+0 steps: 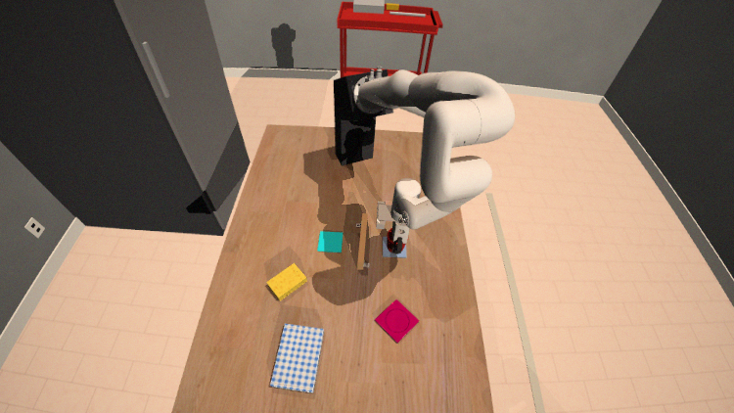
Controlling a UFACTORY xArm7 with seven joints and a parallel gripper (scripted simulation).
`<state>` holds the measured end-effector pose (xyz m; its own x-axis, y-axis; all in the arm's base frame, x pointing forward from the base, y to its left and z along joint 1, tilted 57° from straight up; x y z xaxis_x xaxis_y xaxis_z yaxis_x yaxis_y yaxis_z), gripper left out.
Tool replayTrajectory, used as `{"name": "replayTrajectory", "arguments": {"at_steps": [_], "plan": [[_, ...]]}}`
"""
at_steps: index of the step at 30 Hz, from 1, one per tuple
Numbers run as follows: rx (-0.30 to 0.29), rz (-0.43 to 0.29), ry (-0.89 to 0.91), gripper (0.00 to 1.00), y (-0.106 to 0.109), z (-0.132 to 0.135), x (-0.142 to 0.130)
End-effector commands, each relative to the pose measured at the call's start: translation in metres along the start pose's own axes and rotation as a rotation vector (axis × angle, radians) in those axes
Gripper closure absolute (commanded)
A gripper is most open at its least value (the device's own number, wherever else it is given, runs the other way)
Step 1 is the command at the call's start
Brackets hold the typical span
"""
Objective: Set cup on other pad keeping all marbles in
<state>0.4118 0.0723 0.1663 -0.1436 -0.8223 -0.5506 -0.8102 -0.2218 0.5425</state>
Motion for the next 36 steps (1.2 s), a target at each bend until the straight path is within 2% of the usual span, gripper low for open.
{"name": "replayTrajectory", "arguments": {"at_steps": [1,36], "plan": [[0.0,0.001,0.0,0.1,0.0003,-0.0002,0.0001],[0.0,0.001,0.0,0.15,0.0003,-0.0002,0.0001]]}}
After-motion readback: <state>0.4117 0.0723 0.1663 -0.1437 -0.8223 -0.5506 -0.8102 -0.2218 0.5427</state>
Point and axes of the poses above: the point where the finger pads meet when closed, its own y axis back along the fingers, its own z axis across the jaws, x = y × z, the point moved 9 cm from there along y, back along the fingers, and after that the axes turned 14 degrees about -y, right-handed, at the moved point
